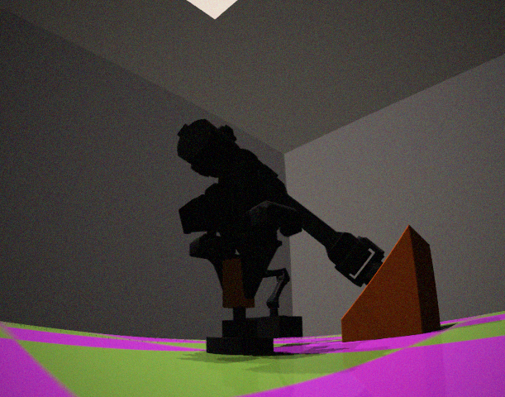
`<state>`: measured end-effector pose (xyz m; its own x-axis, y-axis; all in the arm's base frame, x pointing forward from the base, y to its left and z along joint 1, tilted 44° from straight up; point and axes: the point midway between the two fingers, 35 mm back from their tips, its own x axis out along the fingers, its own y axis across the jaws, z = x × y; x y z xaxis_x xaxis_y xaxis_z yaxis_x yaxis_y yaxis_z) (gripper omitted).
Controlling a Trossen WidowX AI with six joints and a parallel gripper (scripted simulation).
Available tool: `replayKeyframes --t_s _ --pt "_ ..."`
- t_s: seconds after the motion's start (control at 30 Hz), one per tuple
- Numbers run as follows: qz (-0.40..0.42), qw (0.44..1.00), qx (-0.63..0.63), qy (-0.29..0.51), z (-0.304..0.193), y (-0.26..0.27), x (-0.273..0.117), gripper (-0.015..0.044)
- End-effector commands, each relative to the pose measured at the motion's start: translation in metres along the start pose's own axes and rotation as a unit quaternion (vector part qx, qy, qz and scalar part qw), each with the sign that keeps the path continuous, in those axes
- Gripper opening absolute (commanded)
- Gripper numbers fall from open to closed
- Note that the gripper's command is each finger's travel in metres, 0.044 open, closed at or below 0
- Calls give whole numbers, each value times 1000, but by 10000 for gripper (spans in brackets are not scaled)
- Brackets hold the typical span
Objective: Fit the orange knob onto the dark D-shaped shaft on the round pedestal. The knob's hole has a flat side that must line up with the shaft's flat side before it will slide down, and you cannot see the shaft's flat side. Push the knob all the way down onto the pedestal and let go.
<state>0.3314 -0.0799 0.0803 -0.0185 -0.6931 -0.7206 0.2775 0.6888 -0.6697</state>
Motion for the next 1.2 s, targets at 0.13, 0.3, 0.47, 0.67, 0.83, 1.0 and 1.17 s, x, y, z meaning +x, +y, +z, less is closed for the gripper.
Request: replayKeyframes --t_s 0.13,0.3,0.47,0.67,0.83,1.0,1.17 --pt "-1 1000 0 -2 -1 0 -4 0" --pt "-1 1000 28 -2 -1 0 -5 0" --pt "-1 995 105 -2 1 1 -5 0" --pt "-1 995 105 -2 0 2 -2 0" --pt "-1 995 104 -2 -1 1 -2 0" --pt "-1 995 105 -2 0 1 -2 0" --pt "-1 995 105 -2 0 1 0 0"
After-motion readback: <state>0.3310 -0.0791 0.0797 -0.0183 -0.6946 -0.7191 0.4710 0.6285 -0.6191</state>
